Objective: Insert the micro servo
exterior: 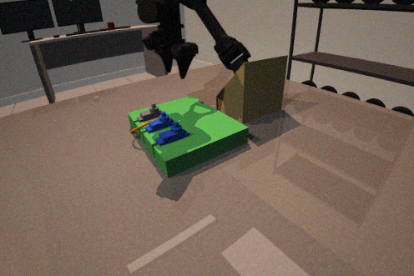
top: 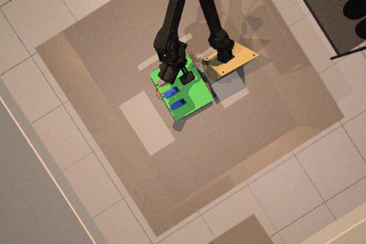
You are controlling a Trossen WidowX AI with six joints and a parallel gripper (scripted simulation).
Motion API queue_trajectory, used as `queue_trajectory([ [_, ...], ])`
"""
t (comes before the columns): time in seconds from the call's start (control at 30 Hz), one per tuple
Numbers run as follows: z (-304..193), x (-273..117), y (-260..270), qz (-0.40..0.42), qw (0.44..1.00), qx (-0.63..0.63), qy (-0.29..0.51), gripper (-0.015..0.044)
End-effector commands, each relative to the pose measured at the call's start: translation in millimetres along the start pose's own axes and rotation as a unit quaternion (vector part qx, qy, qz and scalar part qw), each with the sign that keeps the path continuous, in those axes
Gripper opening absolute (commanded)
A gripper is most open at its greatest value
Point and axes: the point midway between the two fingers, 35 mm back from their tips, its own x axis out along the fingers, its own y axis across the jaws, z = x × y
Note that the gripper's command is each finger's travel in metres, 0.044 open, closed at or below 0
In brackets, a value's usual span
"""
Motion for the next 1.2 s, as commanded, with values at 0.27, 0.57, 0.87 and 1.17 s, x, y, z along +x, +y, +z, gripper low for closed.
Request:
queue_trajectory([
  [0.27,1,-40,0,0.001,1.000,0.002,-0.006,0.0440],
  [0.57,1,-40,0,0.001,1.000,0.002,-0.006,0.0440],
  [0.87,1,-40,0,0.001,1.000,0.002,-0.006,0.0440],
  [1.17,1,-40,0,0.001,1.000,0.002,-0.006,0.0440],
])
